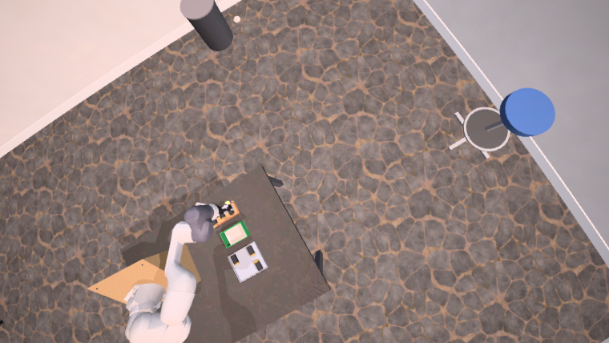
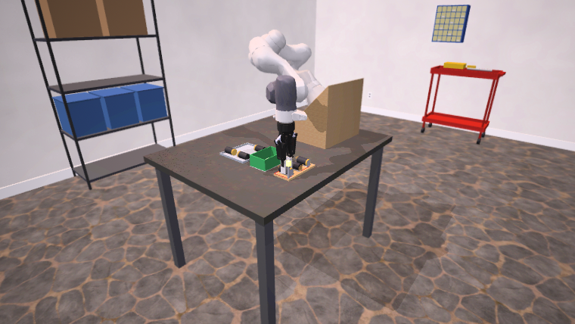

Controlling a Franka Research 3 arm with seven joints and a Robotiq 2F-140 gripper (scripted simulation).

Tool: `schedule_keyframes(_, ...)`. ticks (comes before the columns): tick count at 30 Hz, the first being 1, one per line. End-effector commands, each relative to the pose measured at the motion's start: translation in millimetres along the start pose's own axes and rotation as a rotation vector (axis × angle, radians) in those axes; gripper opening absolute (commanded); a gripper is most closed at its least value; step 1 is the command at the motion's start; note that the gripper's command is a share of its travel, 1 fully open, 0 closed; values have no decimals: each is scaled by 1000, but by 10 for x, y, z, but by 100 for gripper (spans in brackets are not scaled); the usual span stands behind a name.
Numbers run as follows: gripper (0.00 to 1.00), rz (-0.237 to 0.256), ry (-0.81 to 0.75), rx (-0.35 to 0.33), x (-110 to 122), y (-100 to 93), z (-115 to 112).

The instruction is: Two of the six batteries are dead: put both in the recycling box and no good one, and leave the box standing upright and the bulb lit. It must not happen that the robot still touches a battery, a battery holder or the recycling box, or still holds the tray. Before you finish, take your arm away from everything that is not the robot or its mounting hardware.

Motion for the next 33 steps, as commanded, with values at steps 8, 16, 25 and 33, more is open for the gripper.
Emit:
schedule_keyframes(8, 16, -5, 1, -4, 28, 17, -38)
schedule_keyframes(16, 29, -5, 1, -4, 28, 17, -38)
schedule_keyframes(25, 29, -5, 1, -4, 28, 17, -38)
schedule_keyframes(33, 29, -5, 1, -4, 28, 17, -38)
Point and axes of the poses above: the point where the finger pads meet when closed, its own y axis out along the fingers, its own x axis across the jaws, z = x × y, the point moved 2 cm from there along -y, back along the fingers, and after that the axes turned 15 degrees about -y, right-handed, at the moved point
